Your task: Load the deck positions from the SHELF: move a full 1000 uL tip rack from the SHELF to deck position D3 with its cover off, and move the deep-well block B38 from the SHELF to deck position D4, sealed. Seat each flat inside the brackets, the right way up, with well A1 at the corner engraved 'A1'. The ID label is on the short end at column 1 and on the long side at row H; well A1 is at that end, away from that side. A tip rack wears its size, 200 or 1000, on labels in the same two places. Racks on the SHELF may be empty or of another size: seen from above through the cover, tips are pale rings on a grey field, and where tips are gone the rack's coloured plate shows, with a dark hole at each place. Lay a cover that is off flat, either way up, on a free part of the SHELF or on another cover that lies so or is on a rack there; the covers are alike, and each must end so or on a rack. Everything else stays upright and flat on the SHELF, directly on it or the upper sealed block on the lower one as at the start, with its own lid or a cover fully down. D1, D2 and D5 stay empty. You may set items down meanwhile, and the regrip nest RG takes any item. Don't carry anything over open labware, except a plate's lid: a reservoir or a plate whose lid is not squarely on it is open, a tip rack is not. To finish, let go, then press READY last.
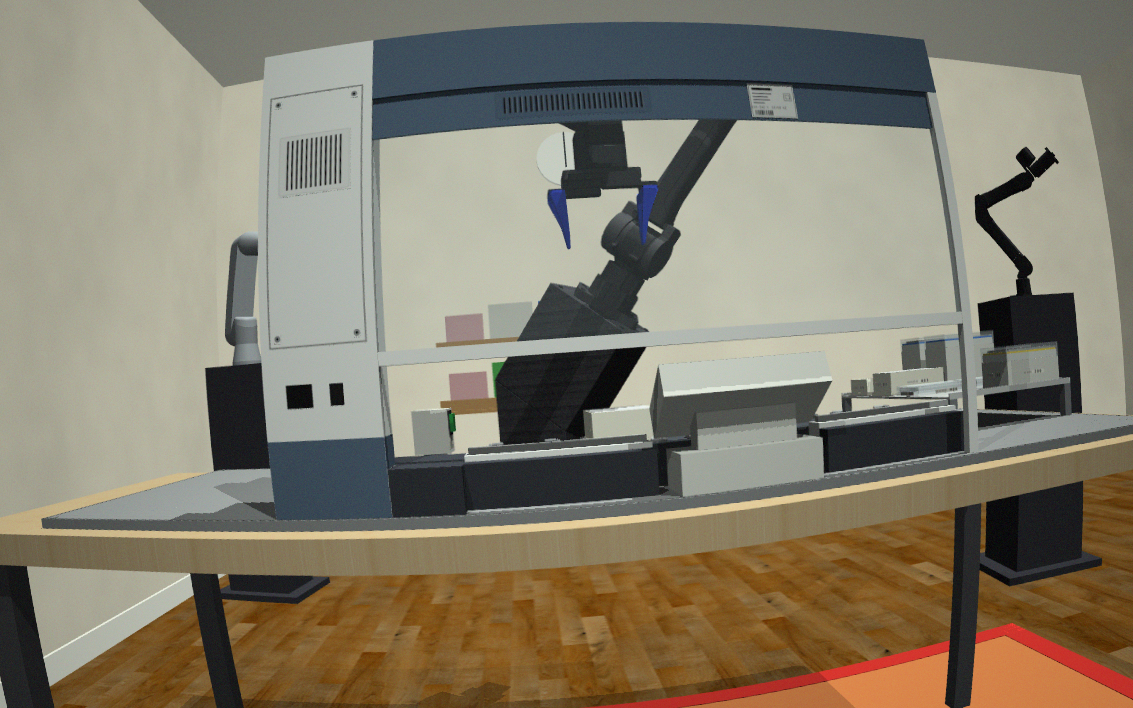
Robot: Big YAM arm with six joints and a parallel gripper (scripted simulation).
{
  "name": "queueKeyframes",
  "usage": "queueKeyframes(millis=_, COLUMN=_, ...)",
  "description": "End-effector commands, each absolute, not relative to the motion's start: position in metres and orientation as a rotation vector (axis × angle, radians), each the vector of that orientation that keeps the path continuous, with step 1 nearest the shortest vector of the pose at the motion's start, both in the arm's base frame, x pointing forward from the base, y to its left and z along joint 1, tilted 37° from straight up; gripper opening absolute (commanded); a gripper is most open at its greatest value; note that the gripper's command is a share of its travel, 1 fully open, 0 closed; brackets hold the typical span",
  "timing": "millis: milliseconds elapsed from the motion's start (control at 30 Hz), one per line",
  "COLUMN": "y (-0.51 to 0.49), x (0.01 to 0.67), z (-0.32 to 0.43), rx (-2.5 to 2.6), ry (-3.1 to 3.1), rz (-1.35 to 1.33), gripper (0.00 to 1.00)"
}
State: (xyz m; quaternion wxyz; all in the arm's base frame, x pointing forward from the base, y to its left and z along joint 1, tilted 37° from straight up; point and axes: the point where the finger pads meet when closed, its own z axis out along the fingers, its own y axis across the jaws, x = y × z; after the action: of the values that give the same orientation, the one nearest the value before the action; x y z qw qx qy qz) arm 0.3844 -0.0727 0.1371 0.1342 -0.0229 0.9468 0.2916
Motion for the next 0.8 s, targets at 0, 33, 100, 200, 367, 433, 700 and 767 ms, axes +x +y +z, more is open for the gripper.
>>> queueKeyframes(millis=0, y=-0.082, x=0.378, z=0.145, rx=-0.100, ry=2.713, rz=0.811, gripper=1.00)
queueKeyframes(millis=33, y=-0.082, x=0.375, z=0.143, rx=-0.131, ry=2.701, rz=0.795, gripper=1.00)
queueKeyframes(millis=100, y=-0.080, x=0.365, z=0.139, rx=-0.183, ry=2.694, rz=0.787, gripper=1.00)
queueKeyframes(millis=200, y=-0.079, x=0.352, z=0.133, rx=-0.266, ry=2.673, rz=0.763, gripper=1.00)
queueKeyframes(millis=367, y=-0.077, x=0.338, z=0.122, rx=-0.337, ry=2.664, rz=0.765, gripper=1.00)
queueKeyframes(millis=433, y=-0.076, x=0.329, z=0.123, rx=-0.396, ry=2.640, rz=0.734, gripper=1.00)
queueKeyframes(millis=700, y=-0.066, x=0.313, z=0.112, rx=-0.634, ry=2.577, rz=0.712, gripper=1.00)
queueKeyframes(millis=767, y=-0.069, x=0.317, z=0.115, rx=-0.685, ry=2.551, rz=0.687, gripper=1.00)
